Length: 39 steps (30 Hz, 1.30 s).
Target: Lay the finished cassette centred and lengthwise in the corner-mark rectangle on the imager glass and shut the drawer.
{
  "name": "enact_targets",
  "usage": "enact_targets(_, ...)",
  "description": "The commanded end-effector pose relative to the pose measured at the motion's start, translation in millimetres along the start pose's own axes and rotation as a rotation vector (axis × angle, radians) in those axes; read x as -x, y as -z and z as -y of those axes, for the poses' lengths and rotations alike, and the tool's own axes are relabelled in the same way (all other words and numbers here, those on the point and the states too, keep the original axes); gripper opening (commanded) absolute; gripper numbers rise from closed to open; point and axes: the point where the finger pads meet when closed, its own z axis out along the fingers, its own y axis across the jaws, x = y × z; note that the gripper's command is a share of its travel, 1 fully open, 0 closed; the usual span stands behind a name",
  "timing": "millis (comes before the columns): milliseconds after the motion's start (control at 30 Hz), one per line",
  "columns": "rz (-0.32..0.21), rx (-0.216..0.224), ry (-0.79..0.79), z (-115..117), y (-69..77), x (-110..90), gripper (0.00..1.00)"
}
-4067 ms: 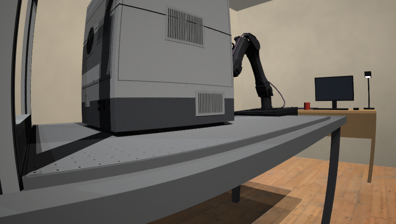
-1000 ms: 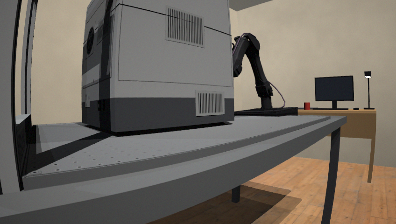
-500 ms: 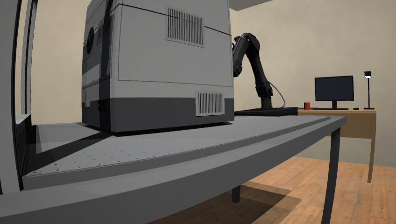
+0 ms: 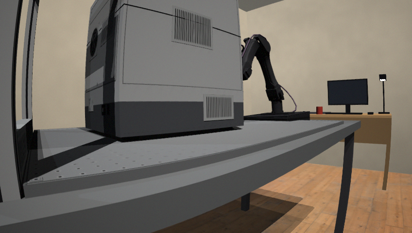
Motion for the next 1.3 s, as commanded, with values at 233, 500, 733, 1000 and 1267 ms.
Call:
enact_targets(233,0.014,0.006,0.001,0.6,15.6,4.5,0.35)
enact_targets(500,0.014,0.006,0.001,-1.0,26.2,4.0,0.35)
enact_targets(733,0.014,0.007,0.002,-2.0,32.8,3.8,0.35)
enact_targets(1000,0.014,0.007,0.003,-3.7,43.4,3.3,0.35)
enact_targets(1267,0.039,0.002,-0.003,-1.4,52.8,15.7,0.35)
